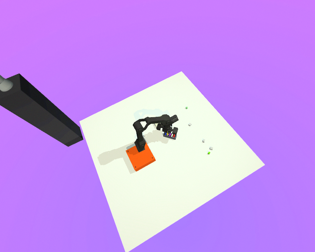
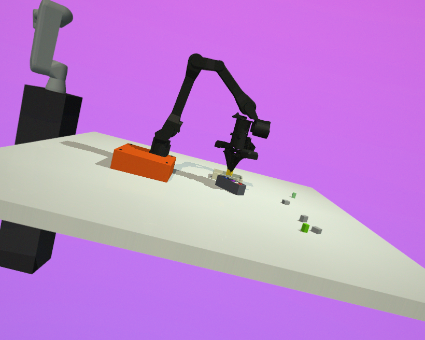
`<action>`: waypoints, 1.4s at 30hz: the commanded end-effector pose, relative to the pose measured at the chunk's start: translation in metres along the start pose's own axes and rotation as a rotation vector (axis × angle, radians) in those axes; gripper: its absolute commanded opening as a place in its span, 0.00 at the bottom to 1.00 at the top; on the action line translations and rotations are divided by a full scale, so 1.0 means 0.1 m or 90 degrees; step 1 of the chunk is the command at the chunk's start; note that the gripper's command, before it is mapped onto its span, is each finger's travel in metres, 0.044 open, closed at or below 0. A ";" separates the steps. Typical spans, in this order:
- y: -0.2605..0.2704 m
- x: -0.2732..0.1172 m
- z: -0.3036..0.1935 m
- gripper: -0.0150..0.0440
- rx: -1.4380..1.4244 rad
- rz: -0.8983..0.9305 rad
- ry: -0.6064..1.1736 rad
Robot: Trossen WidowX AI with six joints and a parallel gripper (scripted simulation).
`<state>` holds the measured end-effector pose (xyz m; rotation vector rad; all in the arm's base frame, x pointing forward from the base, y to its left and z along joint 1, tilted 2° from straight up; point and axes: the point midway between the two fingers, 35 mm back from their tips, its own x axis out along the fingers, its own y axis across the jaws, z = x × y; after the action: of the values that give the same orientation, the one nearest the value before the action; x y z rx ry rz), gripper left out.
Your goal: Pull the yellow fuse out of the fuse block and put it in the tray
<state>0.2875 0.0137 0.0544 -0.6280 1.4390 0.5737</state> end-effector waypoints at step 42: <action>0.85 -0.27 1.05 0.25 -0.001 0.006 -0.008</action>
<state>0.3024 0.1279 0.0792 -0.6197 1.4327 0.5888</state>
